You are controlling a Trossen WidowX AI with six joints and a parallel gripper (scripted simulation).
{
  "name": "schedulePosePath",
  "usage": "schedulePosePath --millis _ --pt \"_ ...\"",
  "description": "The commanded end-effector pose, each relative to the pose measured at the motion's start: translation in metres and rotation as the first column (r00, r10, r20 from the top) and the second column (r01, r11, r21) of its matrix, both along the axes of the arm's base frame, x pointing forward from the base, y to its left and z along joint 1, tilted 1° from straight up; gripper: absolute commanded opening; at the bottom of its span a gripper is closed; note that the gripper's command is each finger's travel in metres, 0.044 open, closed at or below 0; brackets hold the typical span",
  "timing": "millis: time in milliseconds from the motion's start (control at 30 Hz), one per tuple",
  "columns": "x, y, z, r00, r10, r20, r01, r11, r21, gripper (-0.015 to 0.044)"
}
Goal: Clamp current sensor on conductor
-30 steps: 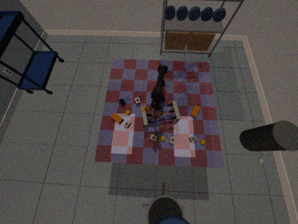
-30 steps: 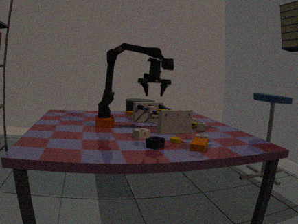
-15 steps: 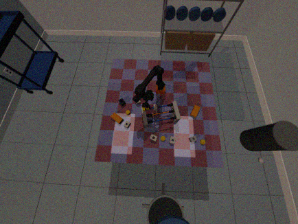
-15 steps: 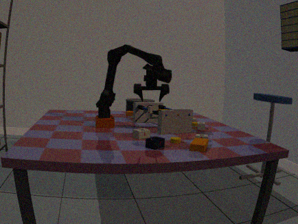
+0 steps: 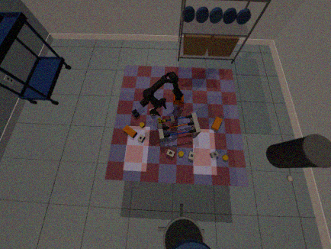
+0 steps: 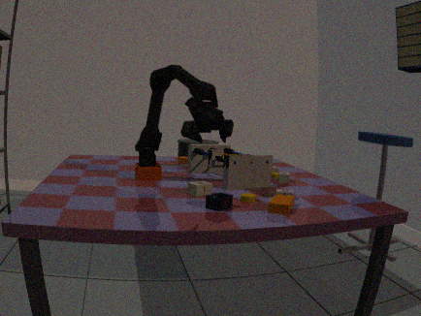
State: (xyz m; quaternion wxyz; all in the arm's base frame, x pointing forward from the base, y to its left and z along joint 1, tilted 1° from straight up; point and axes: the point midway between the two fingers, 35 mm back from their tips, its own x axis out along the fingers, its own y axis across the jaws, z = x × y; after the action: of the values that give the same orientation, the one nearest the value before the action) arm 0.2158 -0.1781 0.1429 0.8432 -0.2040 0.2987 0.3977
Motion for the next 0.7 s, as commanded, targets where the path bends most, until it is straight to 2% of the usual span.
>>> schedulePosePath --millis 0,300,467,667 --pt "-0.001 -0.001 0.000 1.000 -0.001 -0.004 0.001 1.000 -0.003 0.0440" --pt "0.002 0.004 -0.001 0.999 0.035 -0.027 -0.035 0.999 -0.025 0.0440" --pt "0.020 0.037 -0.002 0.946 0.259 -0.196 -0.295 0.937 -0.188 0.0440" --pt "0.041 0.072 0.008 0.825 0.415 -0.384 -0.552 0.737 -0.390 0.0440"
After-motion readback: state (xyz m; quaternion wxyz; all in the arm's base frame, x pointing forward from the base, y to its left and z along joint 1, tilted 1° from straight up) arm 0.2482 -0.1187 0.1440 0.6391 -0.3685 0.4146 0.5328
